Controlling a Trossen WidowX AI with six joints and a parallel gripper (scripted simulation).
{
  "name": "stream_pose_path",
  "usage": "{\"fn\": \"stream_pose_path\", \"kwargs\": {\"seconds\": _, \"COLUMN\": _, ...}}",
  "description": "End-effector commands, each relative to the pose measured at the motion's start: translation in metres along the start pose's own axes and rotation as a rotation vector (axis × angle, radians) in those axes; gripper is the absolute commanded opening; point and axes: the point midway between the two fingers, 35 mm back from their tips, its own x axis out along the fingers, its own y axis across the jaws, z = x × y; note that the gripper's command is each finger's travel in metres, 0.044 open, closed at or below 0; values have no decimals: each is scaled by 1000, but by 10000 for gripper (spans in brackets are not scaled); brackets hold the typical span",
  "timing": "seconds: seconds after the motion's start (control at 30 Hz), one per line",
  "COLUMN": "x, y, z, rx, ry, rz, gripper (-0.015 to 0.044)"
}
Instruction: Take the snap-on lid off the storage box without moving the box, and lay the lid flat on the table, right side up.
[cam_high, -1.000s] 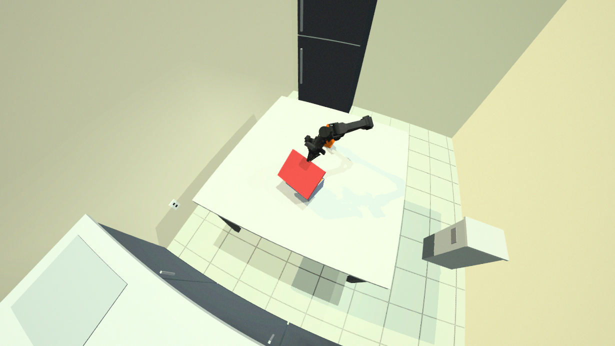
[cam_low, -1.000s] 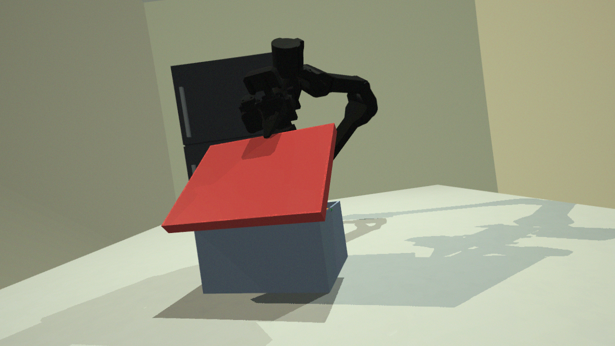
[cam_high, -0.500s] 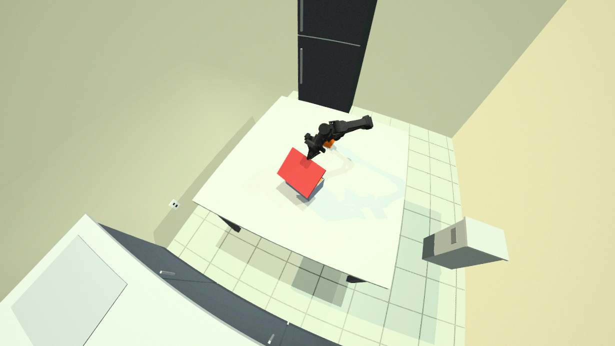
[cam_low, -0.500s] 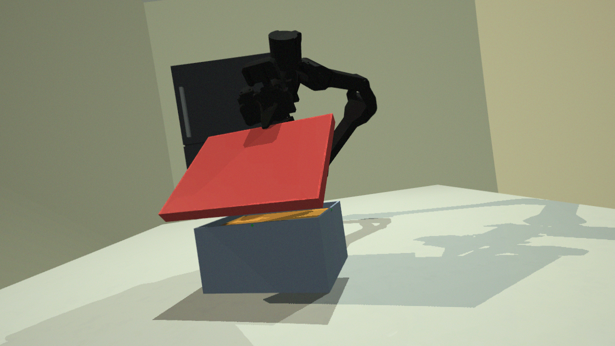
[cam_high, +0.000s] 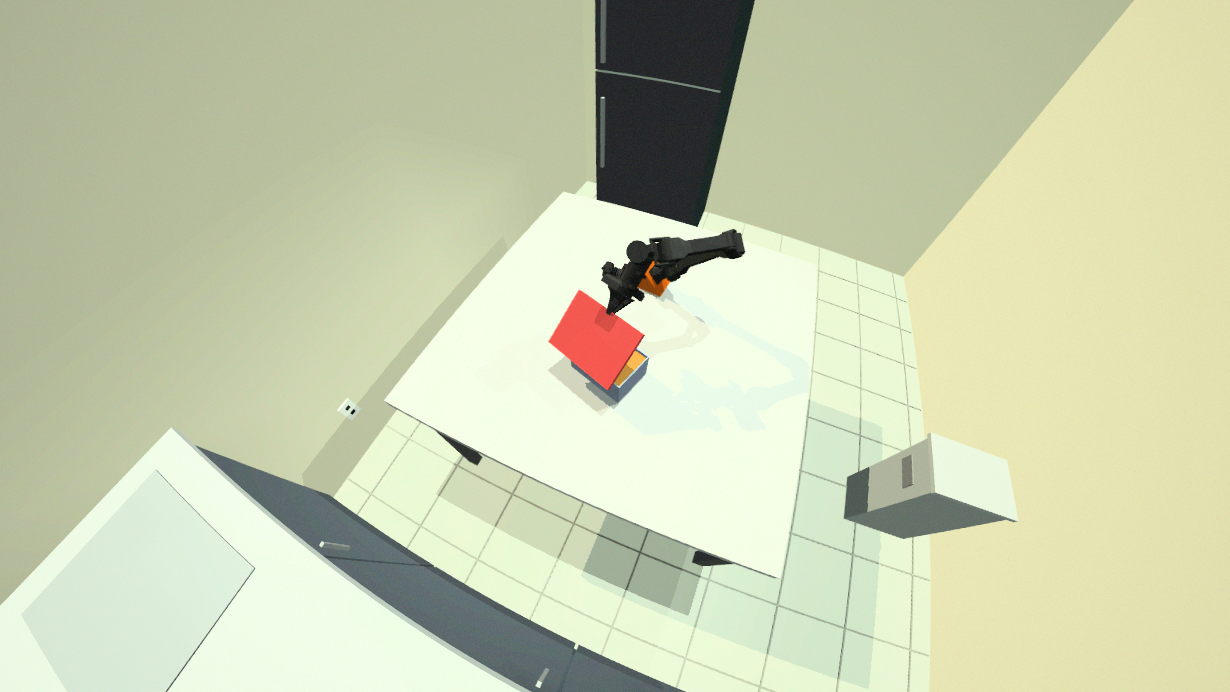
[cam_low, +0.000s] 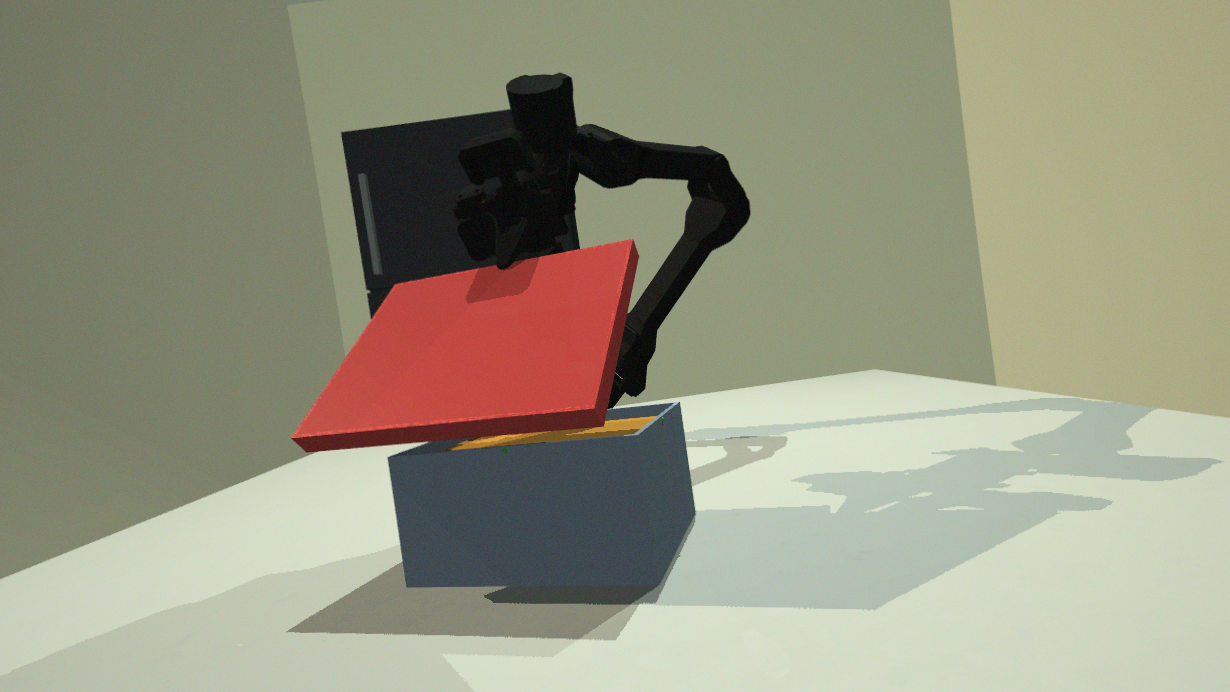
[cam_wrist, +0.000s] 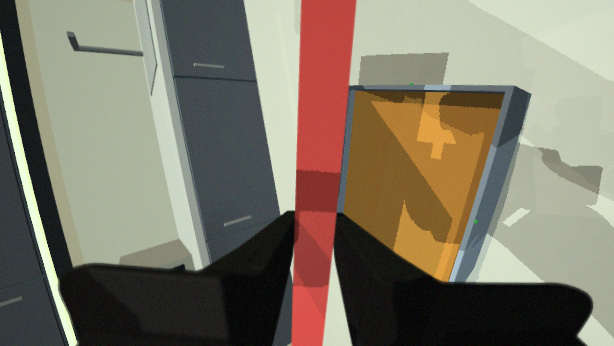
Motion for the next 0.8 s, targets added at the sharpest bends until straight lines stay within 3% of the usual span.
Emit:
{"fn": "stream_pose_path", "kwargs": {"seconds": 0.0, "x": -2, "y": 1, "z": 9, "rx": -6, "ry": 0, "rz": 7, "gripper": 0}}
{"fn": "stream_pose_path", "kwargs": {"seconds": 0.77, "x": -7, "y": -3, "z": 55, "rx": -8, "ry": -1, "rz": 7, "gripper": 0}}
